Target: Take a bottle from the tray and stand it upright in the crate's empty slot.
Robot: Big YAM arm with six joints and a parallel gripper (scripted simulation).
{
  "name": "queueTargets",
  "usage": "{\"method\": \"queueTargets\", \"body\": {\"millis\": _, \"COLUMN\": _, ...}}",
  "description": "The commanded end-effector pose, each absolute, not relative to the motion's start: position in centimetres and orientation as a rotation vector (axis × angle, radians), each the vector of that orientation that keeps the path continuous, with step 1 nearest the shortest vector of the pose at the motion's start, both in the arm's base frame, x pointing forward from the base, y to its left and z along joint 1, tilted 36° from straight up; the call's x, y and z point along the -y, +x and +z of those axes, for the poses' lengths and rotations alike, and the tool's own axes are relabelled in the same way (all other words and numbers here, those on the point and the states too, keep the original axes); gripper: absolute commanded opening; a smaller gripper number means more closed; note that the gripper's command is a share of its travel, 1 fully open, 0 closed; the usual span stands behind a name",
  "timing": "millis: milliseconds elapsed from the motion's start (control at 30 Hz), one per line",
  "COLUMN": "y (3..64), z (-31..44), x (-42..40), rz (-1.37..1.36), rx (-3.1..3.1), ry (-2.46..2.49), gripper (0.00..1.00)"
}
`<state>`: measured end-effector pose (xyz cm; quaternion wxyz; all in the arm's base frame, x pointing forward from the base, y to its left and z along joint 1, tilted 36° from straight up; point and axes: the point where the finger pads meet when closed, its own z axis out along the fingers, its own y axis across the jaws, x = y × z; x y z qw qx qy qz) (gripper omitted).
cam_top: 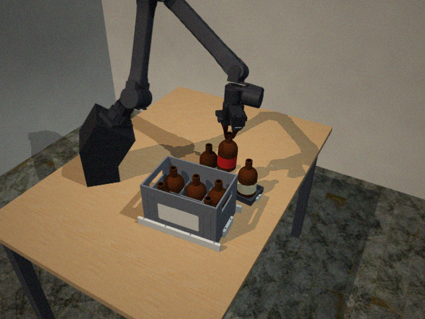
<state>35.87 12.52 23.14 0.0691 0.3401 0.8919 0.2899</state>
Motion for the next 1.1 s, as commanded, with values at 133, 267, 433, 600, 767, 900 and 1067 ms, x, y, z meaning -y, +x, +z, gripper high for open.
{"method": "queueTargets", "body": {"millis": 133, "y": 37.0, "z": 28.0, "x": -11.5, "rz": 0.91, "rx": -2.597, "ry": 0.964, "gripper": 0.0}}
{"method": "queueTargets", "body": {"millis": 267, "y": 36.8, "z": 28.4, "x": -11.3, "rz": 0.909, "rx": -2.597, "ry": 0.963, "gripper": 0.0}}
{"method": "queueTargets", "body": {"millis": 433, "y": 36.6, "z": 28.9, "x": -11.0, "rz": 0.909, "rx": -2.596, "ry": 0.963, "gripper": 0.0}}
{"method": "queueTargets", "body": {"millis": 600, "y": 36.3, "z": 29.4, "x": -10.7, "rz": 0.908, "rx": -2.596, "ry": 0.963, "gripper": 0.0}}
{"method": "queueTargets", "body": {"millis": 767, "y": 36.2, "z": 29.7, "x": -10.6, "rz": 0.908, "rx": -2.596, "ry": 0.962, "gripper": 0.0}}
{"method": "queueTargets", "body": {"millis": 900, "y": 36.0, "z": 30.0, "x": -10.4, "rz": 0.908, "rx": -2.596, "ry": 0.962, "gripper": 0.0}}
{"method": "queueTargets", "body": {"millis": 1067, "y": 35.9, "z": 30.3, "x": -10.2, "rz": 0.907, "rx": -2.596, "ry": 0.962, "gripper": 0.0}}
